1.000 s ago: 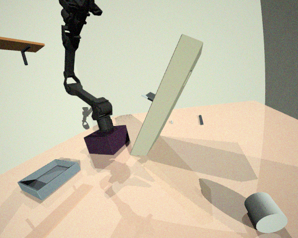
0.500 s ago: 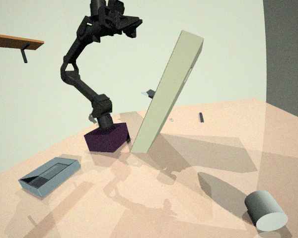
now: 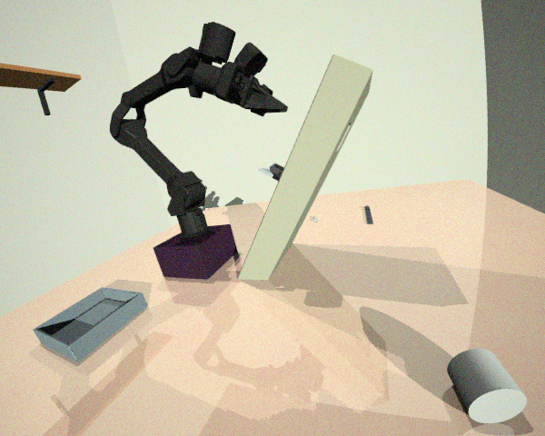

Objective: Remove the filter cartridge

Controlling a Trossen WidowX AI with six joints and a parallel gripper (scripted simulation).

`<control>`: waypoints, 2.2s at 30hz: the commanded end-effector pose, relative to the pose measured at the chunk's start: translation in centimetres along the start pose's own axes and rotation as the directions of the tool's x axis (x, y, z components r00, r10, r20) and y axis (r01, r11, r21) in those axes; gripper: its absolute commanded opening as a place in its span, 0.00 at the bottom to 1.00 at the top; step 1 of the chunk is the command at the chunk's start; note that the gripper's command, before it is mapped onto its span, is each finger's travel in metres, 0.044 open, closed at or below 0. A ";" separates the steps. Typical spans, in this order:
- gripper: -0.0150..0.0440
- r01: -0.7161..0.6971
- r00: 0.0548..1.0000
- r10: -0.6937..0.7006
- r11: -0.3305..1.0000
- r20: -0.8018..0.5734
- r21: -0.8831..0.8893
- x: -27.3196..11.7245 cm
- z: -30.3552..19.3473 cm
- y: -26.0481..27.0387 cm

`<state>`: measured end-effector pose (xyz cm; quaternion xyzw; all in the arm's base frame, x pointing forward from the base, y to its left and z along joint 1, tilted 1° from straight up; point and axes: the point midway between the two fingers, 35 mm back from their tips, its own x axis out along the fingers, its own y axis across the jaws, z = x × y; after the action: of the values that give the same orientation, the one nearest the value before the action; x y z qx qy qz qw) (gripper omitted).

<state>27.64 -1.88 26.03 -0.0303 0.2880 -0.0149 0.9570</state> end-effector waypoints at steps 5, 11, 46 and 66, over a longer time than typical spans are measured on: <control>0.41 -0.008 1.000 0.008 1.000 -0.015 -0.007 0.3 -0.4 0.2; 0.41 -0.008 1.000 0.008 1.000 -0.015 -0.007 1.0 -0.3 0.2; 0.41 -0.008 1.000 0.008 1.000 -0.012 -0.007 5.8 -0.4 0.2; 0.41 -0.008 1.000 0.008 1.000 -0.012 -0.007 5.8 -0.4 0.2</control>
<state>32.20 -1.95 22.52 -0.0321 0.2924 -0.0101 0.9557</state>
